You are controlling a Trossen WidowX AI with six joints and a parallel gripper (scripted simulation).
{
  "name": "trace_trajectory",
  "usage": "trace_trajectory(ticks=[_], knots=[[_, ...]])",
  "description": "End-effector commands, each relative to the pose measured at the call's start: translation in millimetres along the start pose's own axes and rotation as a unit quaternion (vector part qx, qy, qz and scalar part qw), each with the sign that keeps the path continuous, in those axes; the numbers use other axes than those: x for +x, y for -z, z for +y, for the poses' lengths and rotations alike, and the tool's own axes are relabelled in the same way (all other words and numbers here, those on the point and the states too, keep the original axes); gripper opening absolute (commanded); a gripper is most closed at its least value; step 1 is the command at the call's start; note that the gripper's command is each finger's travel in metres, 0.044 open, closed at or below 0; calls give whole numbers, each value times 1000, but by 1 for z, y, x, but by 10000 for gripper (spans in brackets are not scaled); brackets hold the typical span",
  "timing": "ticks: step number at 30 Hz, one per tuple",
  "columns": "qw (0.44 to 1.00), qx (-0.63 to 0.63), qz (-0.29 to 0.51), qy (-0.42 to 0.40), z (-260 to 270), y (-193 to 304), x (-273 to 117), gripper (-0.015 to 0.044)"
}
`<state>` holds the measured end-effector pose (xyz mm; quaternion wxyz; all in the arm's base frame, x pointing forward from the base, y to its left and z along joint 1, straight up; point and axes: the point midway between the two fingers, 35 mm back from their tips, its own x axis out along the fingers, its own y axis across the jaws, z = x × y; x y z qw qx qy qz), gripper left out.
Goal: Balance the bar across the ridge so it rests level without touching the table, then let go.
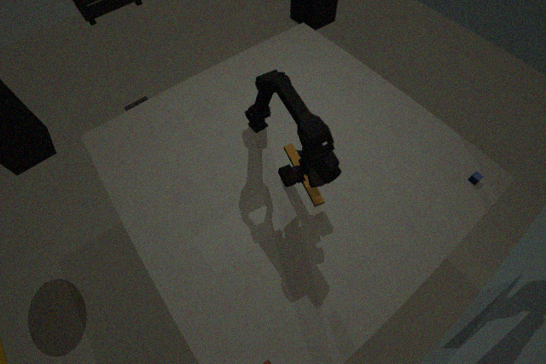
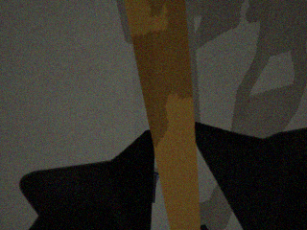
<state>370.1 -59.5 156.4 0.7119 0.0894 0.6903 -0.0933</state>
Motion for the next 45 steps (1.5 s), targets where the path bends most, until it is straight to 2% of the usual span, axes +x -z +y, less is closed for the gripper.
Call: trace_trajectory(ticks=[1,33,45], knots=[[999,32,-2,-3,11,14,-4,0],[968,252,4,-4,44,129,3,0],[967,256,5,-4,43,132,15,0]])
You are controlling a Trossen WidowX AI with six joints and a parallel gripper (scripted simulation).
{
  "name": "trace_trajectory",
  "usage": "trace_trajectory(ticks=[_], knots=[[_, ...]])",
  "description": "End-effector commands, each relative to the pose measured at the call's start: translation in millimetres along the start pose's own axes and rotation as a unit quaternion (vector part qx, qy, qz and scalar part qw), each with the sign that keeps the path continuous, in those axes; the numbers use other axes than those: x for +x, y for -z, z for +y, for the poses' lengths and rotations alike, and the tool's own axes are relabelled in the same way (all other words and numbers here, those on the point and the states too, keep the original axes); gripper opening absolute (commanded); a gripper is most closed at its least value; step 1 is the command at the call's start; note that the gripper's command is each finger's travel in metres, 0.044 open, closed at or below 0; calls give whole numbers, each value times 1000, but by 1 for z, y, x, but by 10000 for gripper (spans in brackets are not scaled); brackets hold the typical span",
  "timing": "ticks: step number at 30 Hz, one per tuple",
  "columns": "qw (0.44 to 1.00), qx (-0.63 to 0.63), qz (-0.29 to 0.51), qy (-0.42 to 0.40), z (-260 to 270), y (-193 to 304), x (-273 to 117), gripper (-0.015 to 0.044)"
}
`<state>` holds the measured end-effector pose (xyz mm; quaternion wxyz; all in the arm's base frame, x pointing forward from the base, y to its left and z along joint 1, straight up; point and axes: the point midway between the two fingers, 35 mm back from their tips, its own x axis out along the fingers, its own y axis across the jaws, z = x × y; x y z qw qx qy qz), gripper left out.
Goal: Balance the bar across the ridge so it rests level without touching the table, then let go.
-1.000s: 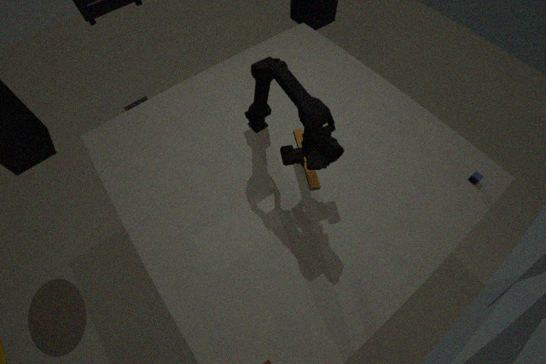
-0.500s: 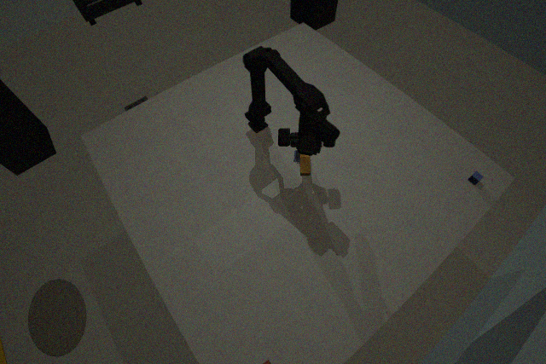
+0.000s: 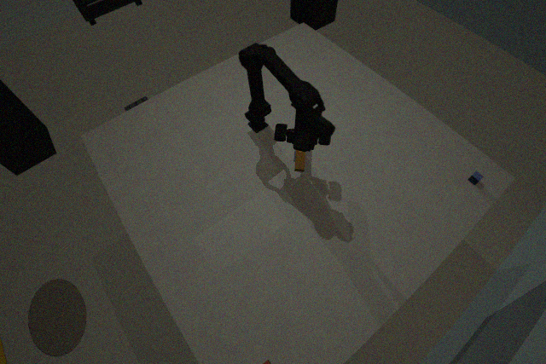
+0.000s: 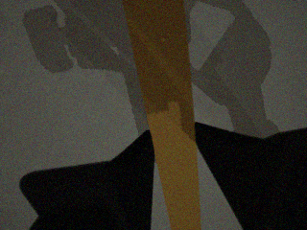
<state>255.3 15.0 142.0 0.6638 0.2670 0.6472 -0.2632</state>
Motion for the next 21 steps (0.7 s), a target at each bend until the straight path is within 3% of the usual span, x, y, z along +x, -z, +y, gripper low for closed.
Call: trace_trajectory(ticks=[1,21], knots=[[1000,4,1,-2,0,2,7,0],[1000,4,1,-2,-2,1,37,0]])
